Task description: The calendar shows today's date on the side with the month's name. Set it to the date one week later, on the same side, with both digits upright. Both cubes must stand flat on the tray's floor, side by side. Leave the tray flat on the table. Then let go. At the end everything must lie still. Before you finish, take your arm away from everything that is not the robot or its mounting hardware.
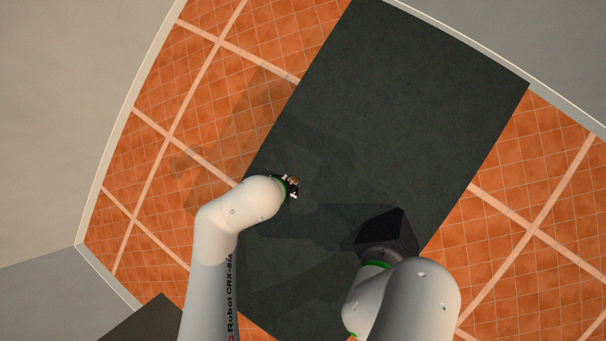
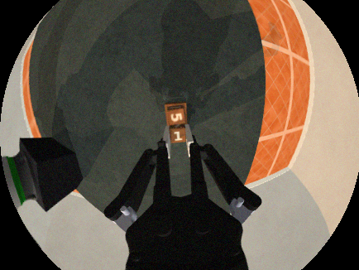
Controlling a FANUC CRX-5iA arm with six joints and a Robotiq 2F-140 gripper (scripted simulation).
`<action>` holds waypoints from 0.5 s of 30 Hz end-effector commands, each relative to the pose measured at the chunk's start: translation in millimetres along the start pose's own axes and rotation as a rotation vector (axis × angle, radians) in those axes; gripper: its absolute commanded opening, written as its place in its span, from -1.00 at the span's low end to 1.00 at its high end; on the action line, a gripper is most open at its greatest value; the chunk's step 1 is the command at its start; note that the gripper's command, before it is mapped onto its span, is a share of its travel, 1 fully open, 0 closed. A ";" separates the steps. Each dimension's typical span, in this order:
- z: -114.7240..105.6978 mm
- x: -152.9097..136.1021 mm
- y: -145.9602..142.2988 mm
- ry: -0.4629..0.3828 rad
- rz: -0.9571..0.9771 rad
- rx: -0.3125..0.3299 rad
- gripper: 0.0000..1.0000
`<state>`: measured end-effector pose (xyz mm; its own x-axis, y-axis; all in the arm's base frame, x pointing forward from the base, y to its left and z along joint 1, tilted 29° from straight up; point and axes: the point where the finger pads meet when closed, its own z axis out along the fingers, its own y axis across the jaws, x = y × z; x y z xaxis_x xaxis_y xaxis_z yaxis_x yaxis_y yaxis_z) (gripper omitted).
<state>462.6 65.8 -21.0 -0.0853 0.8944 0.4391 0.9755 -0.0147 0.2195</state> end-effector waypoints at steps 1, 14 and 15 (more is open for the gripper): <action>0.3 -0.1 0.2 0.000 0.000 0.000 -0.68; 5.5 -0.1 0.2 0.000 0.000 0.000 -0.68; 6.0 -0.1 0.2 0.000 0.000 0.000 -0.68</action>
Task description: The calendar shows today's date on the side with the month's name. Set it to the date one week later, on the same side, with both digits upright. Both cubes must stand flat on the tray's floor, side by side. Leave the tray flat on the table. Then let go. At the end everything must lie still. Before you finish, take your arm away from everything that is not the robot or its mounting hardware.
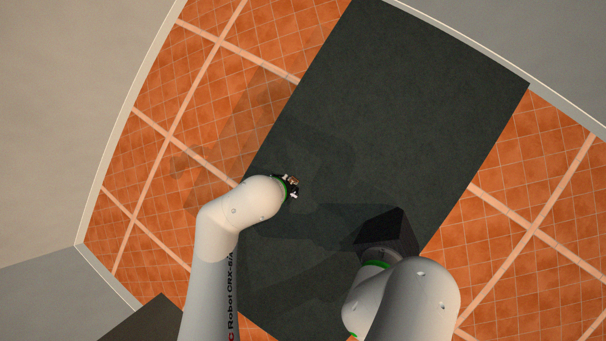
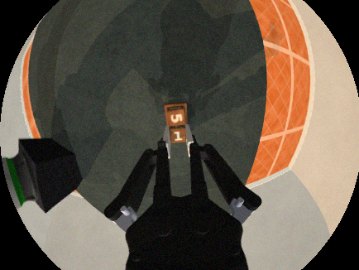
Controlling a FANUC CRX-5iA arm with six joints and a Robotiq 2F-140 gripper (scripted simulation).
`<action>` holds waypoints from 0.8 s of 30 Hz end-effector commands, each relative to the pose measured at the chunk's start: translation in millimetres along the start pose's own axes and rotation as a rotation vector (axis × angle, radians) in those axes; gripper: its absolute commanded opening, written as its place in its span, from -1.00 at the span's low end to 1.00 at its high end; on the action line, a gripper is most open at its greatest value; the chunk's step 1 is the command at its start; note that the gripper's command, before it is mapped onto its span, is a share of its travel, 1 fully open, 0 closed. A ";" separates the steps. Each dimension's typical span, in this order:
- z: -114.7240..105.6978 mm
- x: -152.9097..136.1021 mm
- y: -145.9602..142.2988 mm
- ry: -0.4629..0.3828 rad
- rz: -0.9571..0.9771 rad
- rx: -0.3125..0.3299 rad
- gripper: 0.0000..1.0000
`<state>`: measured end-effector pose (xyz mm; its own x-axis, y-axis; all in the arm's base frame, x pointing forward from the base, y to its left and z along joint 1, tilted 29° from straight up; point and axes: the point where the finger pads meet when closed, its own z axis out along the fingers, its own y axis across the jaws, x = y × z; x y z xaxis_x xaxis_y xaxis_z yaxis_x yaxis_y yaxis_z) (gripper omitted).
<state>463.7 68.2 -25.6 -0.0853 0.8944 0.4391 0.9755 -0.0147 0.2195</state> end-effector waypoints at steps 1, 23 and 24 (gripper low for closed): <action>1.1 -0.1 0.2 0.000 0.000 0.000 -0.68; 3.7 -0.1 0.2 0.000 0.000 0.000 -0.68; 3.7 -0.1 0.2 0.000 0.000 0.000 -0.68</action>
